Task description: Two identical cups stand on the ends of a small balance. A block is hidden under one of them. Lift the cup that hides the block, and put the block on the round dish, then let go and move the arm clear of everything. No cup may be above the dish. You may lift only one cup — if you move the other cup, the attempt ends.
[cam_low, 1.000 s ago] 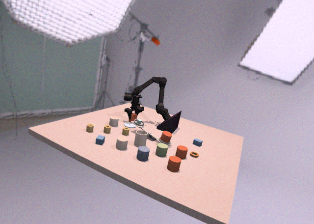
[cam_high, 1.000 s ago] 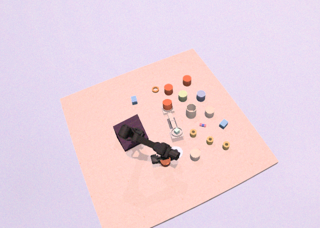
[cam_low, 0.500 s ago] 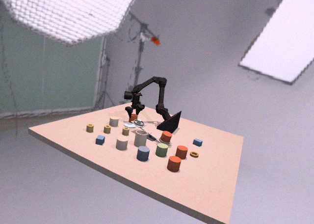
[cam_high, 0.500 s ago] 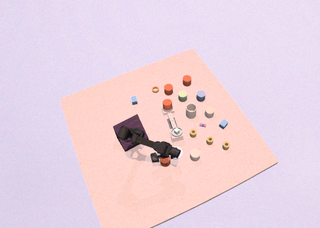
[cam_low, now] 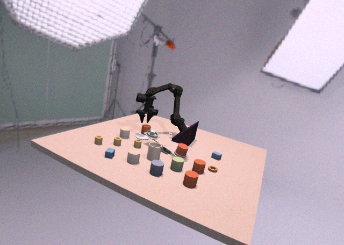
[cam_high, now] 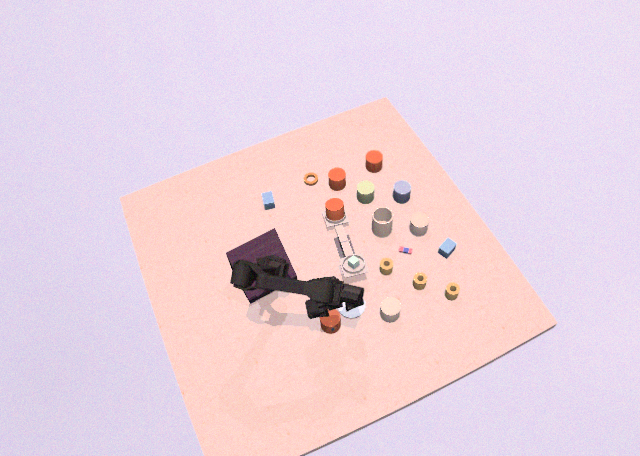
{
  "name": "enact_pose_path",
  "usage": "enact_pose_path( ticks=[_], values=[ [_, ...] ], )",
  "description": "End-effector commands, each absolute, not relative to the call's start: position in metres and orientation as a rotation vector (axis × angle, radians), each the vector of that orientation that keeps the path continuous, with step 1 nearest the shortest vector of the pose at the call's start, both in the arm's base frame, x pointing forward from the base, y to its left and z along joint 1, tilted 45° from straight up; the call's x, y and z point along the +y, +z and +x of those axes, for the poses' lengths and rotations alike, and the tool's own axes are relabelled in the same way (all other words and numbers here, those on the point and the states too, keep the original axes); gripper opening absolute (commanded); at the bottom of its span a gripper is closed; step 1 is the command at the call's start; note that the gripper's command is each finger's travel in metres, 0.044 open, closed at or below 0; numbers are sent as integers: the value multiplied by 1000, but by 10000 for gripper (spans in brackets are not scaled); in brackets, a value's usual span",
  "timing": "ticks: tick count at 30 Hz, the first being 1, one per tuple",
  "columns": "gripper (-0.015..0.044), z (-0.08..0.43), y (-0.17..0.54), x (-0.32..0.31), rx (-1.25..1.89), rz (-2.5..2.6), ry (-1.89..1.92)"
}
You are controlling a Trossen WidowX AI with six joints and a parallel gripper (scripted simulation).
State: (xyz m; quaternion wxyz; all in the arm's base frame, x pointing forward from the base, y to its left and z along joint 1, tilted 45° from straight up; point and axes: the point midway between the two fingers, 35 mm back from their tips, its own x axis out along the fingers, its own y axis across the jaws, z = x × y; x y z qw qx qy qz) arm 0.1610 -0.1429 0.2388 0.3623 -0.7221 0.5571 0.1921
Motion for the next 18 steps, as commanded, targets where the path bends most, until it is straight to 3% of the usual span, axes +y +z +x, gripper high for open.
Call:
enact_pose_path(
  ticks=[1,18],
  values=[
    [260,170,239,-138,1400,-1815,455],
    [260,205,228,-109,1350,-1302,110]
  ],
)
